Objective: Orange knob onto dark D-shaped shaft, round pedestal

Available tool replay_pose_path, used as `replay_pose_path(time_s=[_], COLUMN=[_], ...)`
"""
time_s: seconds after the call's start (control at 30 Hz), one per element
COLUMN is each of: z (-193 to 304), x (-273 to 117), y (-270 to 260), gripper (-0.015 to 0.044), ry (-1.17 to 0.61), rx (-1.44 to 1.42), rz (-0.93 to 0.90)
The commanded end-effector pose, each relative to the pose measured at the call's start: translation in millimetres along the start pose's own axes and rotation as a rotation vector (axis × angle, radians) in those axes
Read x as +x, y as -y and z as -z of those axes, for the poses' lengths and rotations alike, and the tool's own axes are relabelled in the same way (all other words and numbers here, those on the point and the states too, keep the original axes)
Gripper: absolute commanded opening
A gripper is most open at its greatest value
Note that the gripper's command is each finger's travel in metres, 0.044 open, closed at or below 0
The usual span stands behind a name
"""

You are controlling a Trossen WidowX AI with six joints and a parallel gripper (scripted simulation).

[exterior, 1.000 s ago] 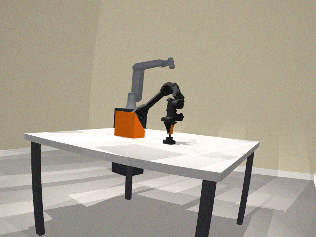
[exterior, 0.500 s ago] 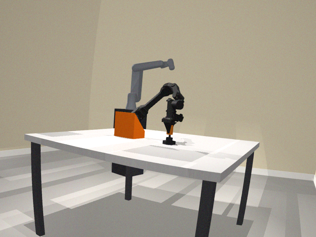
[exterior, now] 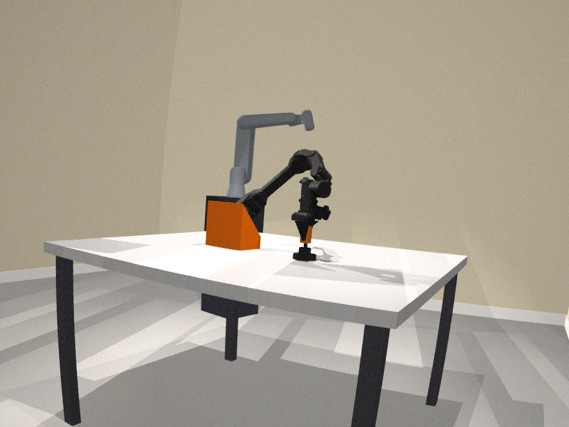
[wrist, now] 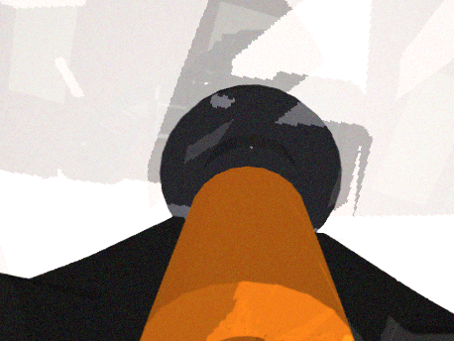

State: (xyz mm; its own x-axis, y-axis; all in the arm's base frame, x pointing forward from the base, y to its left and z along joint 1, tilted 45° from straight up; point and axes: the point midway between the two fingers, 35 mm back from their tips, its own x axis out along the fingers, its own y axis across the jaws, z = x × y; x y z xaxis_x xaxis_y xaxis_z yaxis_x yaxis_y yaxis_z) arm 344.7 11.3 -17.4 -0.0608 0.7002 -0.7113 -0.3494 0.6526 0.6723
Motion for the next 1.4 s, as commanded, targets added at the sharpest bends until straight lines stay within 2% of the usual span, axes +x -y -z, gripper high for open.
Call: replay_pose_path(time_s=[0.0,0.43,0.67,1.37], z=[-1.2,-0.9,-0.8,-1.4], x=[0.2,-4.4,-5.3,0.2], y=[-0.2,2.0,3.2,0.5], gripper=[0.0,0.0,0.0,0.0], ry=[0.006,0.006,0.006,0.006], rx=[0.001,-0.009,-0.209,-0.209], rz=[-0.001,0.0,0.0,0.0])
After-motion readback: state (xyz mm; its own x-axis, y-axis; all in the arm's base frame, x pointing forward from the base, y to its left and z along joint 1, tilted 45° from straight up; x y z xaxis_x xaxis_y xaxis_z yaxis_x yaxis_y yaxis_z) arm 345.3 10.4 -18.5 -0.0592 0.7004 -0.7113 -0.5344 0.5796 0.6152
